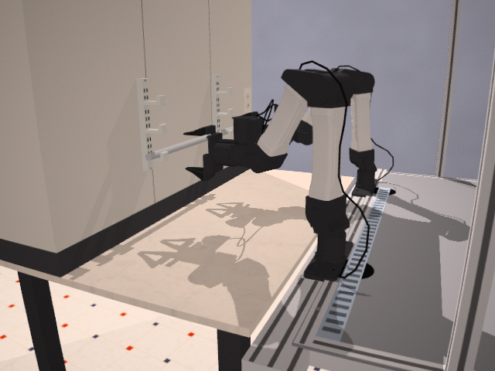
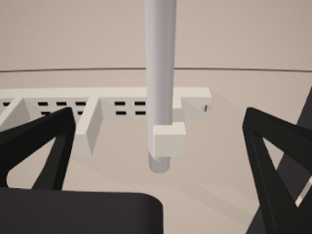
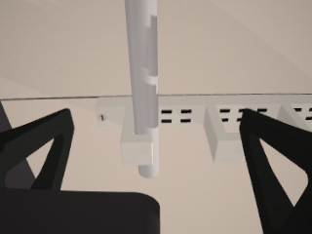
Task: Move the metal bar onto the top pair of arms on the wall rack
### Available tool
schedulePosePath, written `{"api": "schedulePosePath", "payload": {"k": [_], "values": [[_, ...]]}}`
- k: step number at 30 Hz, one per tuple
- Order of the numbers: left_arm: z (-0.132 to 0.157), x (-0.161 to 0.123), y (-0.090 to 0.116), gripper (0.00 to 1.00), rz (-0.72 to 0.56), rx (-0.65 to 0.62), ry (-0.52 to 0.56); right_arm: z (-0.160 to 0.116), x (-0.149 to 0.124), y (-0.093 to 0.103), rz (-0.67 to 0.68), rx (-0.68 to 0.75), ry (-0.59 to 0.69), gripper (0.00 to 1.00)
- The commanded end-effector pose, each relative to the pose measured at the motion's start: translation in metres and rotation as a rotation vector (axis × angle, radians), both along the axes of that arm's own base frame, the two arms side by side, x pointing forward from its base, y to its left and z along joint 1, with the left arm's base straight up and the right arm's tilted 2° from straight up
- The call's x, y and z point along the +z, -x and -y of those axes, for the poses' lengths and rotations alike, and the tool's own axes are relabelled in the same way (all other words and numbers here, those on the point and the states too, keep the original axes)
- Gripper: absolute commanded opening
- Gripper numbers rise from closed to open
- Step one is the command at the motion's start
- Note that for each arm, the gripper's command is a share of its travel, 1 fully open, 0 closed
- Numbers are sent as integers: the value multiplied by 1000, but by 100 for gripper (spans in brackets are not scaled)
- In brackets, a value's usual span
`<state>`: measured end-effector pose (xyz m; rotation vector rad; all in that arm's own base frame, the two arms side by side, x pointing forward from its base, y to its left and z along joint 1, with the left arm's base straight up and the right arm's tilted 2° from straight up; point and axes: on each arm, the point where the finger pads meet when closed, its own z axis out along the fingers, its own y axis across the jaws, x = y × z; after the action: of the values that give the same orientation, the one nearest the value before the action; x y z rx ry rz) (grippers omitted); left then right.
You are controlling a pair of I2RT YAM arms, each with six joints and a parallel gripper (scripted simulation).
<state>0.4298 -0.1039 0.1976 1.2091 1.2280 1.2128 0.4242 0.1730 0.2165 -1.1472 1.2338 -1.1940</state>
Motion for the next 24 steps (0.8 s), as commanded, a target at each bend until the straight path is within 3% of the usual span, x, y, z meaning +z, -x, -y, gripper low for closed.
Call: {"api": "schedulePosePath", "payload": {"k": [1,24], "values": [[4,-1,2,100,11,-4,-1,-1,-12,3,-17,-6,20,100],[6,-3,4,100,12,-5,-3,-3,-24,6,-32,-7,34,100]]}}
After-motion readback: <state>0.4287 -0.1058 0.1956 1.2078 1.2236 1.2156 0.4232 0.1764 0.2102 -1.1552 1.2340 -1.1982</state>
